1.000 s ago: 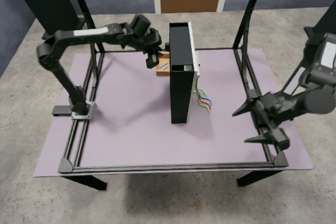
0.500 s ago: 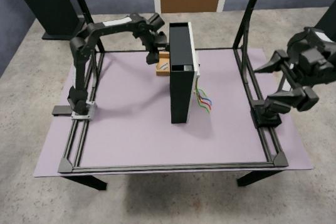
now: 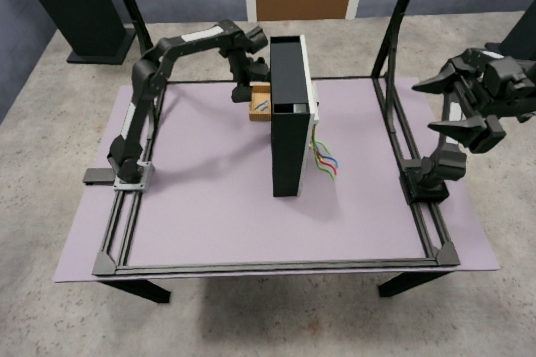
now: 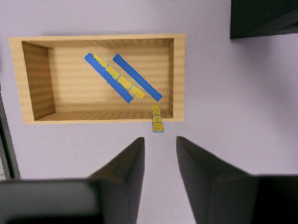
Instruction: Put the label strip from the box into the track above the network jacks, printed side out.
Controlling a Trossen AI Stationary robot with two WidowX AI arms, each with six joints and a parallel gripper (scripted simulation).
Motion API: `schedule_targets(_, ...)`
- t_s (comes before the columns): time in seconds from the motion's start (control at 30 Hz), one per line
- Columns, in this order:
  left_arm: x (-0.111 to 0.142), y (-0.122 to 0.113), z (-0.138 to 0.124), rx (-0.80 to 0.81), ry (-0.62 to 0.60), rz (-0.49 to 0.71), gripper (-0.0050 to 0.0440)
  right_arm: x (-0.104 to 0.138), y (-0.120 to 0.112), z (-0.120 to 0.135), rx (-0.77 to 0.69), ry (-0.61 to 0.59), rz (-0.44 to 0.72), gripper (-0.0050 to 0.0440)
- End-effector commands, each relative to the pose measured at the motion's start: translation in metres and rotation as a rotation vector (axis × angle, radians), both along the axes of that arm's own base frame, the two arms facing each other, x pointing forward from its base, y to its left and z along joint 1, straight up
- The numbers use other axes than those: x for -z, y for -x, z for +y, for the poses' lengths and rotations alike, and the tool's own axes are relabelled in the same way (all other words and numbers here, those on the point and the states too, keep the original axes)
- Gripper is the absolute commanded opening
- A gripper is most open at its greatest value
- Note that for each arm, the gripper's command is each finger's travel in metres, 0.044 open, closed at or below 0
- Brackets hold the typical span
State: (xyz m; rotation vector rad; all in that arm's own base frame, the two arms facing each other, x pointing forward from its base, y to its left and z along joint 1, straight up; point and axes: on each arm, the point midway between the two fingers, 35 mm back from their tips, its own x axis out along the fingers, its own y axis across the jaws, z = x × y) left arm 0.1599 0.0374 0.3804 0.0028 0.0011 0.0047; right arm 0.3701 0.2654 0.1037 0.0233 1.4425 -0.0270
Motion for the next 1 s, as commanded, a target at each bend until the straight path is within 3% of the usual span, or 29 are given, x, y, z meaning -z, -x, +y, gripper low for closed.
schedule_targets(0.0,0.000,0.001,0.000,0.005,0.005,-0.003,0.0440,-0.017,-0.004,0.001,0.009,-0.019,-0.035,0.0100)
schedule_targets(0.33,-0.002,0.000,0.000,0.005,-0.002,-0.003,0.0440,0.016,0.000,-0.001,0.009,-0.018,-0.033,0.0100)
schedule_targets(0.87,-0.002,0.000,0.000,0.005,-0.002,-0.003,0.0440,0.038,-0.002,0.000,0.009,-0.007,-0.019,0.0100)
schedule_targets(0.93,-0.002,0.000,0.000,0.005,-0.002,-0.003,0.0440,0.041,-0.002,0.000,0.009,-0.003,-0.013,0.0055)
schedule_targets(0.97,-0.002,0.000,0.000,0.005,-0.002,-0.003,0.0440,0.042,-0.002,0.000,0.009,-0.003,-0.013,0.0055)
